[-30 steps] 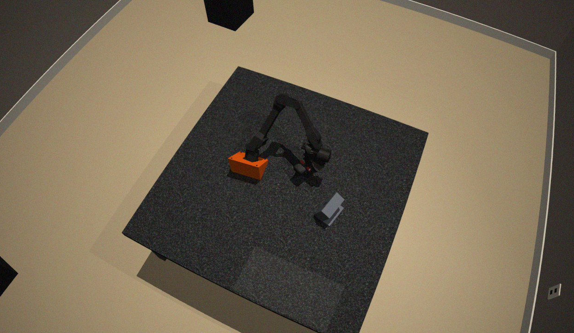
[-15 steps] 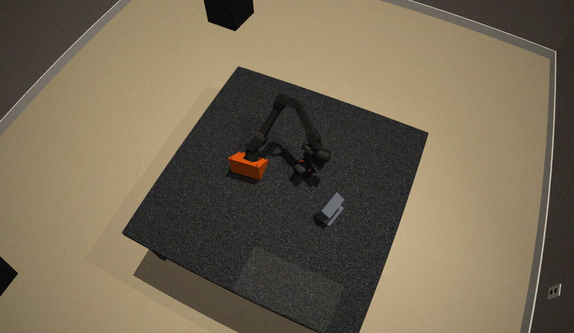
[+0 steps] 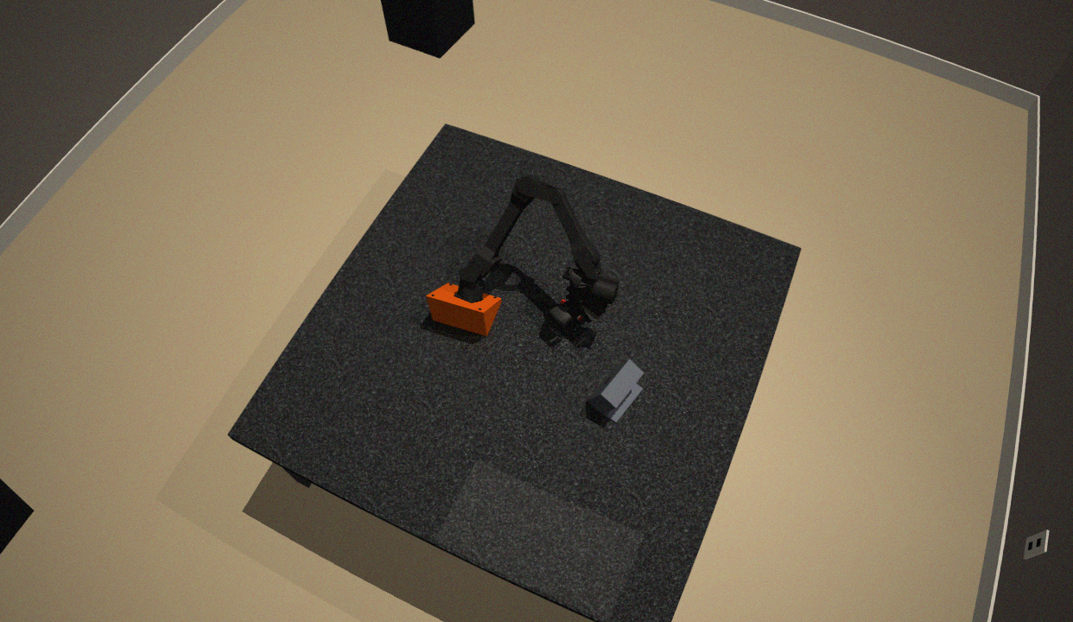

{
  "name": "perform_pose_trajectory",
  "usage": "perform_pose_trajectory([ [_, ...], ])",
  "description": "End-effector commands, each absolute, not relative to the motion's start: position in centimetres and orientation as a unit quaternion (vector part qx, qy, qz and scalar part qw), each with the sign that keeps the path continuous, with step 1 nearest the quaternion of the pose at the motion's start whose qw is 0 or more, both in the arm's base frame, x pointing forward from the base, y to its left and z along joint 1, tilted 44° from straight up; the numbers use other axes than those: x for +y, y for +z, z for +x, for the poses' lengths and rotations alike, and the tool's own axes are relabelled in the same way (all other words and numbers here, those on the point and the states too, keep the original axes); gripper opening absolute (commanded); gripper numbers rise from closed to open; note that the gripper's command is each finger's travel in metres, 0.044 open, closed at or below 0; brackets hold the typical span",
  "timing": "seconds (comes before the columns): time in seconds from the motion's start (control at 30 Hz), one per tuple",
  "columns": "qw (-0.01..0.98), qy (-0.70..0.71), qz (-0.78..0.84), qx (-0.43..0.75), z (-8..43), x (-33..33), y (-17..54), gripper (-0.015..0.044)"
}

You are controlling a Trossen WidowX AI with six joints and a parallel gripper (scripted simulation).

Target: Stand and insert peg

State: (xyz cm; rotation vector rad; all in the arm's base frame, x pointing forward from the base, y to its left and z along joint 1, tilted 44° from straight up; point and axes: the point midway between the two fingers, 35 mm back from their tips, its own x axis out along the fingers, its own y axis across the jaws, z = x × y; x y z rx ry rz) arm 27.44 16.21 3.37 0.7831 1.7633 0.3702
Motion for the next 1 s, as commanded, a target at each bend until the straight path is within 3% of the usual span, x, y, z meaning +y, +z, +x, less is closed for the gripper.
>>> perform_pose_trajectory([
  [0.0, 0.553, 0.156, 0.334, 0.747, 27.4, 16.3, 3.4, 0.0049],
  [0.97, 0.635, 0.118, 0.347, 0.68, 26.8, 15.4, 4.7, 0.0049],
])
